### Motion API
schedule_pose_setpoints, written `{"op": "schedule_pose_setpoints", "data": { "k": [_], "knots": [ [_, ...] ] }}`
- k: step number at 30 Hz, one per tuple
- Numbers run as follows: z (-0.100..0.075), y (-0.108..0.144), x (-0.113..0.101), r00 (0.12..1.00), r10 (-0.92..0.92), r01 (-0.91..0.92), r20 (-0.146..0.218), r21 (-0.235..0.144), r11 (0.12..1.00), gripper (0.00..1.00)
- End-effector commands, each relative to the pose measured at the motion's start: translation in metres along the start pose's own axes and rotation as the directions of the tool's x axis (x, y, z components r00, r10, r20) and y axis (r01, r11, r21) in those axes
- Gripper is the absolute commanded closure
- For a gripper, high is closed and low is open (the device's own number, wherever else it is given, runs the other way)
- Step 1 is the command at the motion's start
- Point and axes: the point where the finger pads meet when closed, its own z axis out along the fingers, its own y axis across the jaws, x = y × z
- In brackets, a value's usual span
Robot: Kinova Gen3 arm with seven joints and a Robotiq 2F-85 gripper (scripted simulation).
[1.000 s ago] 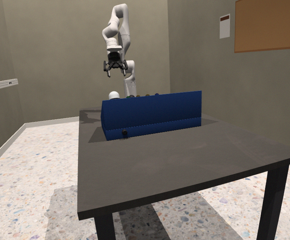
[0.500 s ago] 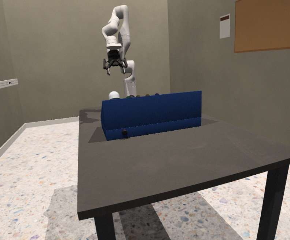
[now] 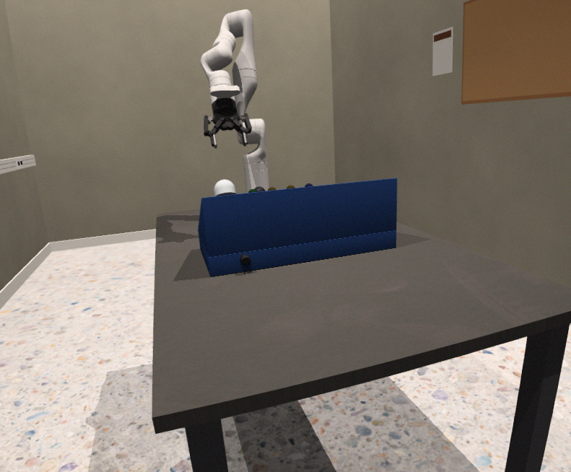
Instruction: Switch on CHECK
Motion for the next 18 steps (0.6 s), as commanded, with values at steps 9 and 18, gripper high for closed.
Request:
{"op": "schedule_pose_setpoints", "data": {
  "k": [9,18],
  "knots": [
    [0.009,-0.008,0.003,1.0,0.002,-0.001,0.03,-0.023,1.0,0.0],
    [0.019,-0.02,0.009,0.998,0.003,0.0,0.057,-0.05,0.999,0.0]
  ]
}}
